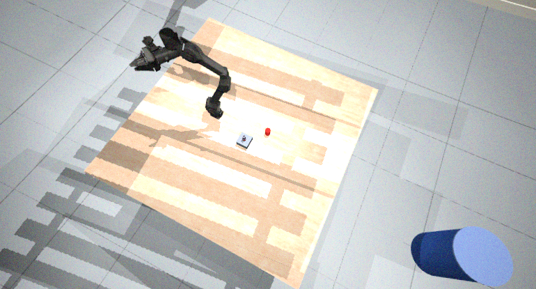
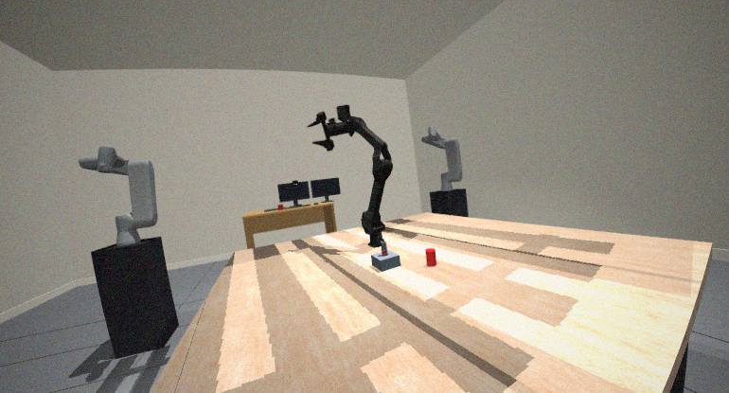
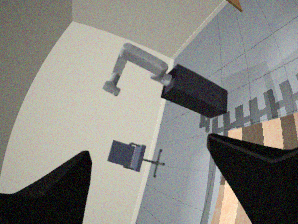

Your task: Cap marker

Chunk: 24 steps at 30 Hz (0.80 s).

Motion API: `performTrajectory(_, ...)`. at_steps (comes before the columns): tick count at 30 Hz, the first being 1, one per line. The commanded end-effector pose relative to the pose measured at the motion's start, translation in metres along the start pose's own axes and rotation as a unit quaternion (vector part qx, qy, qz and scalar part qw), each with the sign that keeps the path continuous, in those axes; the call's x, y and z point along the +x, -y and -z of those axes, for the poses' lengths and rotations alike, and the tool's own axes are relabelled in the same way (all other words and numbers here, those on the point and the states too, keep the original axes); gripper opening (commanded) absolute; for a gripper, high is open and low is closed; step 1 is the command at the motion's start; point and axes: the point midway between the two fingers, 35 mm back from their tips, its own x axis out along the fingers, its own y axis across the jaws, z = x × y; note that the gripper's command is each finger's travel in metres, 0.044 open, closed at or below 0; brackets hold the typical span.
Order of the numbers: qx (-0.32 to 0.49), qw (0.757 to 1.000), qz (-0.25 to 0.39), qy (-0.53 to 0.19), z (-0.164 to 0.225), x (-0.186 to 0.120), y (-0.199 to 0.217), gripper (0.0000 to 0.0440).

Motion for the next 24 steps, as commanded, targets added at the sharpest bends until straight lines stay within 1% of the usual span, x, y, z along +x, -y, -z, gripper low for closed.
performTrajectory(1, 0.000, 1.000, 0.001, -0.004, 0.002, 0.002, 0.001, 0.0375)
performTrajectory(6, -0.004, 1.000, 0.005, -0.031, 0.013, 0.010, 0.005, 0.0247)
performTrajectory(7, -0.005, 0.999, 0.005, -0.037, 0.015, 0.012, 0.005, 0.0228)
performTrajectory(8, -0.006, 0.999, 0.005, -0.043, 0.018, 0.014, 0.006, 0.0221)
performTrajectory(24, -0.025, 0.991, 0.019, -0.133, 0.062, 0.040, 0.018, 0.0251)
